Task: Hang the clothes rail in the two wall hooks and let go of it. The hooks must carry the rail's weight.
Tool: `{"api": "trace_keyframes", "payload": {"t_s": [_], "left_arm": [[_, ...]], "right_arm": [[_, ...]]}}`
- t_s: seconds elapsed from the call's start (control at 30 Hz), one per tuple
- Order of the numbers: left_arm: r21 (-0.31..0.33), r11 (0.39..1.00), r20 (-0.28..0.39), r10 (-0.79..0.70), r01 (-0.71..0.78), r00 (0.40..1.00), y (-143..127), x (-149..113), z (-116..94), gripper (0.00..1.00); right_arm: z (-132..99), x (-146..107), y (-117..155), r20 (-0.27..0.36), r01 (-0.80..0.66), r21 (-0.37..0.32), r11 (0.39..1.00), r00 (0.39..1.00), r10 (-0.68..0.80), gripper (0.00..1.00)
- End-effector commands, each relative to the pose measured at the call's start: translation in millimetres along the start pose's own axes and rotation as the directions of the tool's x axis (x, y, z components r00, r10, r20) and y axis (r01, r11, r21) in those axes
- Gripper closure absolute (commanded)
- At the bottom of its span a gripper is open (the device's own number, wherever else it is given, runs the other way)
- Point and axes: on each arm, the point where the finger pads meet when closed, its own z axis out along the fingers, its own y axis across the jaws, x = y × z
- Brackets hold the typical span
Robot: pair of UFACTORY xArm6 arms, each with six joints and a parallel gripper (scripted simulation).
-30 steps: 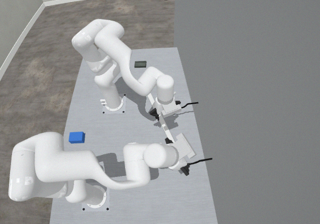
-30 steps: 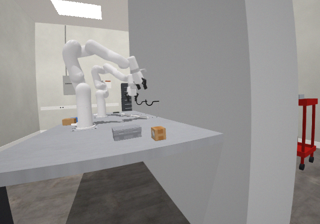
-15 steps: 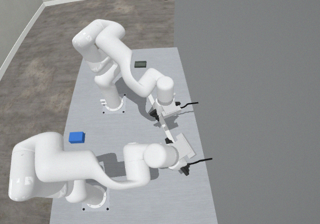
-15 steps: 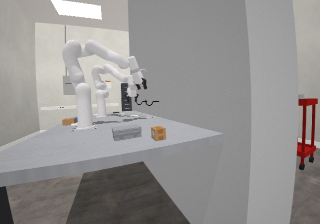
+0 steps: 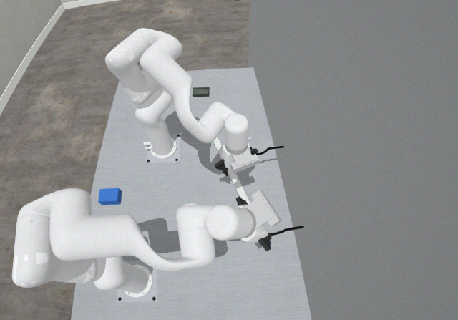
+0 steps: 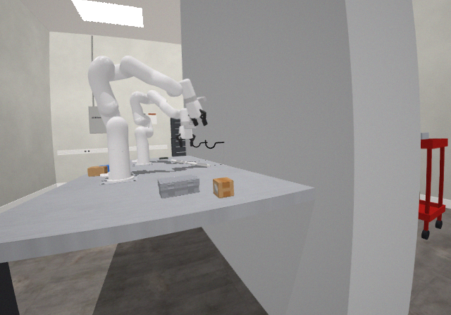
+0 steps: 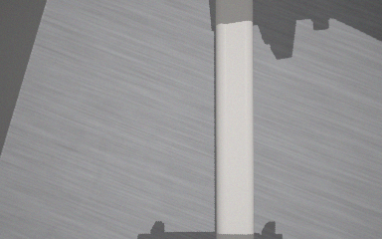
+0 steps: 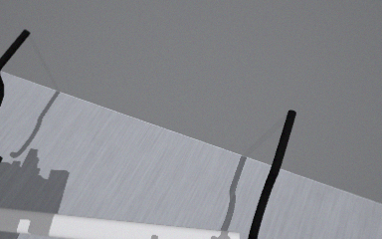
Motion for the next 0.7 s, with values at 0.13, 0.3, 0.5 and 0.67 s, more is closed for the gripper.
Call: {"api": "trace_keyframes", "payload": {"t_s": [0.13, 0.3, 0.5, 0.67], "left_arm": [[0.006, 1.000, -0.007, 0.005, -0.005, 1.000, -1.6, 2.1, 10.9, 0.00], [0.006, 1.000, -0.007, 0.005, -0.005, 1.000, -1.7, 2.1, 19.2, 0.00], [0.006, 1.000, -0.007, 0.005, -0.005, 1.000, -1.7, 2.1, 29.3, 0.00], [0.006, 1.000, -0.007, 0.005, -0.005, 1.000, -1.7, 2.1, 34.3, 0.00]], "right_arm": [[-1.1, 2.1, 0.6, -0.008, -0.006, -0.002, 1.000, 1.000, 0.006, 0.00], [-1.1, 2.1, 0.6, -0.008, -0.006, -0.002, 1.000, 1.000, 0.006, 0.00], [-1.1, 2.1, 0.6, -0.008, -0.006, -0.002, 1.000, 1.000, 0.006, 0.00], [-1.1, 2.1, 0.6, -0.008, -0.006, -0.002, 1.000, 1.000, 0.006, 0.00]]}}
